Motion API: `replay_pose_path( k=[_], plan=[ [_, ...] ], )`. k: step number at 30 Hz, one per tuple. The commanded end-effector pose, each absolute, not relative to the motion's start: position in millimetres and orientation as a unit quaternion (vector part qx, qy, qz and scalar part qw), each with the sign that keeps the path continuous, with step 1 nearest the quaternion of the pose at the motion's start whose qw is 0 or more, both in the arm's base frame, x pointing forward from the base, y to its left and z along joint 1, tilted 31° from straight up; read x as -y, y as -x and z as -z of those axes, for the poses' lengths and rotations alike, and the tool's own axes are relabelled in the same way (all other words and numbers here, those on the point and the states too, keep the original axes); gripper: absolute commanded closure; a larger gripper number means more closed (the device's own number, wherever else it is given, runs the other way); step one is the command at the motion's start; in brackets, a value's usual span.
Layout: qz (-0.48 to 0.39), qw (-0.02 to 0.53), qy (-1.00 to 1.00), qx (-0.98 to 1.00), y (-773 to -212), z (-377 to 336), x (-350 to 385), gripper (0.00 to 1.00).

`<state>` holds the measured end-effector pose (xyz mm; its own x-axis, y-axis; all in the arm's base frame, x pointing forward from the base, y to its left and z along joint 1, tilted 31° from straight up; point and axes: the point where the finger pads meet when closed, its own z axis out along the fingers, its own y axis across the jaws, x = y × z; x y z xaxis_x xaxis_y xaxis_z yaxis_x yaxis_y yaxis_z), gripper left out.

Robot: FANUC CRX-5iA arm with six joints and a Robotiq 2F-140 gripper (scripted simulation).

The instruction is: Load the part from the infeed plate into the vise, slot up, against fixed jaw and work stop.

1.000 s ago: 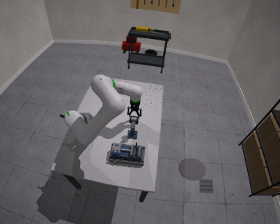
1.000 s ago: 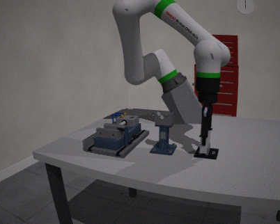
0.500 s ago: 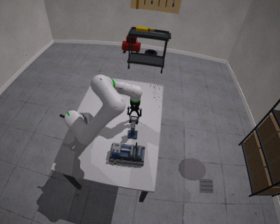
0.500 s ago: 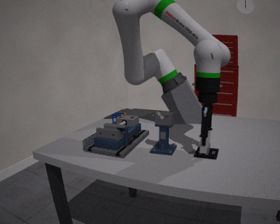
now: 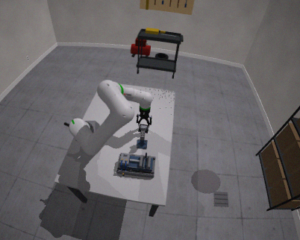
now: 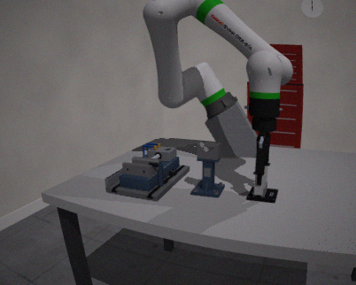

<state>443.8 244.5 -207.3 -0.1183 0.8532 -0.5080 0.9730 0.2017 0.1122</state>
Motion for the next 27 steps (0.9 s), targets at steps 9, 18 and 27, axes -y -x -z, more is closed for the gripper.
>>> replay_pose_path(
  k=[9,18,27],
  plan=[
    [0.125,0.239,-0.619,-0.737,-443.9,207.2,-244.7,1.0],
    [0.125,0.239,-0.619,-0.737,-443.9,207.2,-244.7,1.0],
    [0.125,0.239,-0.619,-0.737,-443.9,207.2,-244.7,1.0]
  ],
)
